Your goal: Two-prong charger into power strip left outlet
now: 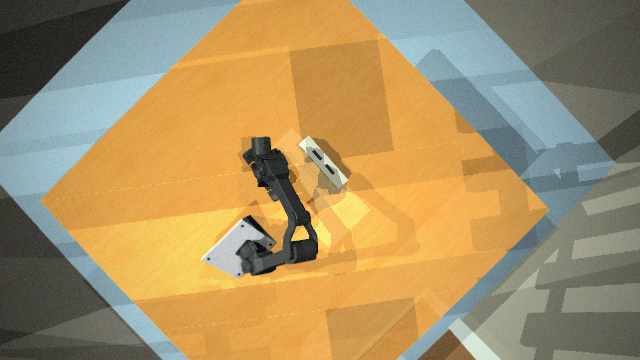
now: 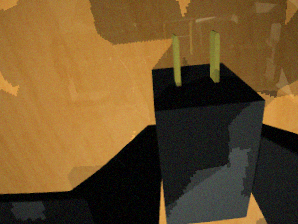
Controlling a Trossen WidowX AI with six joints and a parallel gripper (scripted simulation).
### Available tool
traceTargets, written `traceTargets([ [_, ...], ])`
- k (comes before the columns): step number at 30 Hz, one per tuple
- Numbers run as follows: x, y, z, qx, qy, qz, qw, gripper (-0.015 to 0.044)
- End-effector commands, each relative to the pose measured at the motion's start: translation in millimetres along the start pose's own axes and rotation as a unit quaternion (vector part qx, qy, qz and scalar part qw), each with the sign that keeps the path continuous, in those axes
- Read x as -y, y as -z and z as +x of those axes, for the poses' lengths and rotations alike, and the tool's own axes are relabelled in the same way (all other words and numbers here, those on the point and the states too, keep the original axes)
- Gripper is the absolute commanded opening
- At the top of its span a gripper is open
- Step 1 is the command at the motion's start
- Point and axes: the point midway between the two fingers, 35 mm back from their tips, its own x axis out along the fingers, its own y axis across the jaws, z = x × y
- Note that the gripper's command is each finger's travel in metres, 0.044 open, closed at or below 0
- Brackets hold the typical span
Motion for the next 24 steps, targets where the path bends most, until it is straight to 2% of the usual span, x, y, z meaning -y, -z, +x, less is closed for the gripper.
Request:
traceTargets([
  [1, -1, 0, -6, 0.001, -0.001, 0.000, 1.000, 0.0026],
  [2, -1, 0, -9, 0.001, -0.001, 0.000, 1.000, 0.0000],
  [11, 4, 9, -55, 0.002, 0.001, -0.004, 1.000, 0.0000],
  [24, 14, -5, -47, 0.002, 0.000, -0.018, 1.000, 0.0000],
])
